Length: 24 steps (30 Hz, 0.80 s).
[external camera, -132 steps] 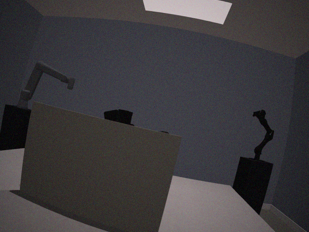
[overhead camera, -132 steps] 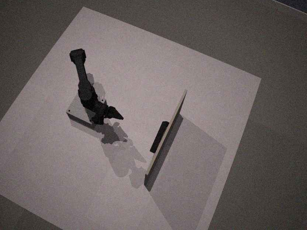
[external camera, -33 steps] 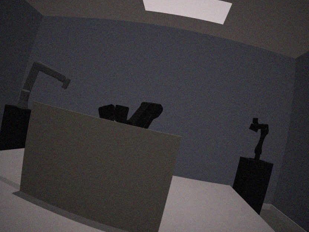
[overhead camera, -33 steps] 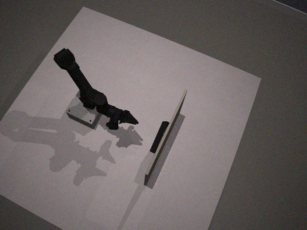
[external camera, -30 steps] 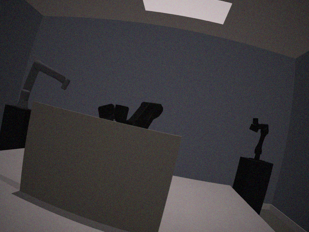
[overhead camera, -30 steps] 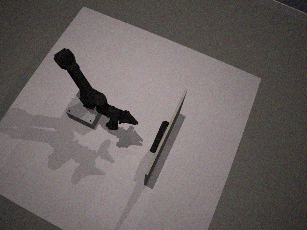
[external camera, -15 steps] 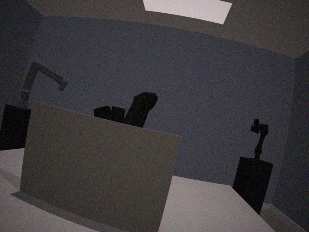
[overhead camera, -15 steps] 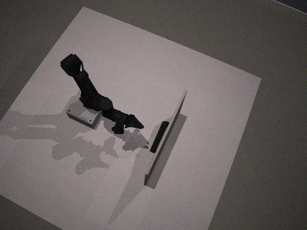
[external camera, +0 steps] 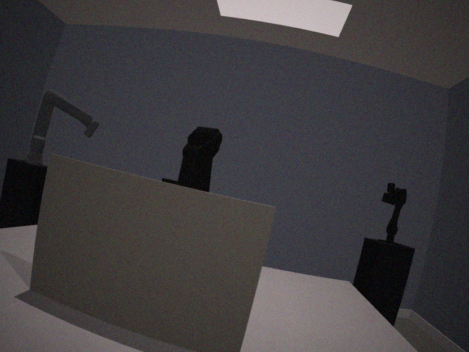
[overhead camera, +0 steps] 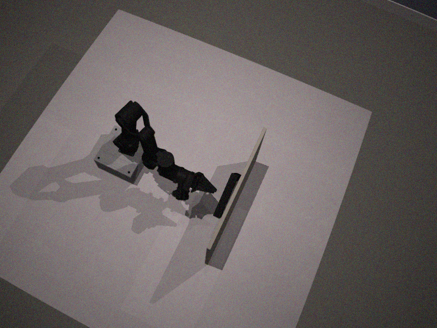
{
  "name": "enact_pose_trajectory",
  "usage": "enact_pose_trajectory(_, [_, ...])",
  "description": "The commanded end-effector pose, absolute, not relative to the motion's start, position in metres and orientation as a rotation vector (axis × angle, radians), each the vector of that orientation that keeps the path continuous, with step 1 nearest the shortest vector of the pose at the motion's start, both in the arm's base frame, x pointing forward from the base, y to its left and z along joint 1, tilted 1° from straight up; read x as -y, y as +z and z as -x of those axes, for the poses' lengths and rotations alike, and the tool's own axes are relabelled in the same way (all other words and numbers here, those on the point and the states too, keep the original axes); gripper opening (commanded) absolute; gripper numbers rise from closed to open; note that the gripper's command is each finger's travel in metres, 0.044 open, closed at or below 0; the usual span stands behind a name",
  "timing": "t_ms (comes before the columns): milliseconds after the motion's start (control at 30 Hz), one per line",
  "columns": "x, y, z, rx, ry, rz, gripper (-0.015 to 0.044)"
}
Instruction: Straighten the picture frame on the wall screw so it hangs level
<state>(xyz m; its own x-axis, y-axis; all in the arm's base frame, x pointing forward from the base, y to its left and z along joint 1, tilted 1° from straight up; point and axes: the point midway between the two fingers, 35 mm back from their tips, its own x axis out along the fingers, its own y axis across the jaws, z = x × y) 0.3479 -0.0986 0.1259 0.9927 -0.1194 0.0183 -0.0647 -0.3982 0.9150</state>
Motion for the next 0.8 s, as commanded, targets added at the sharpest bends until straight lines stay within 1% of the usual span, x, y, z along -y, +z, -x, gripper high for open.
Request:
enact_pose_trajectory(0, [0.100, 0.125, -0.351, 0.139, -0.058, -1.982, 0.0260])
enact_pose_trajectory(400, [0.100, 0.125, -0.352, 0.139, -0.058, -1.982, 0.0260])
enact_pose_trajectory(767, [0.102, 0.126, -0.367, 0.140, -0.057, -1.982, 0.0260])
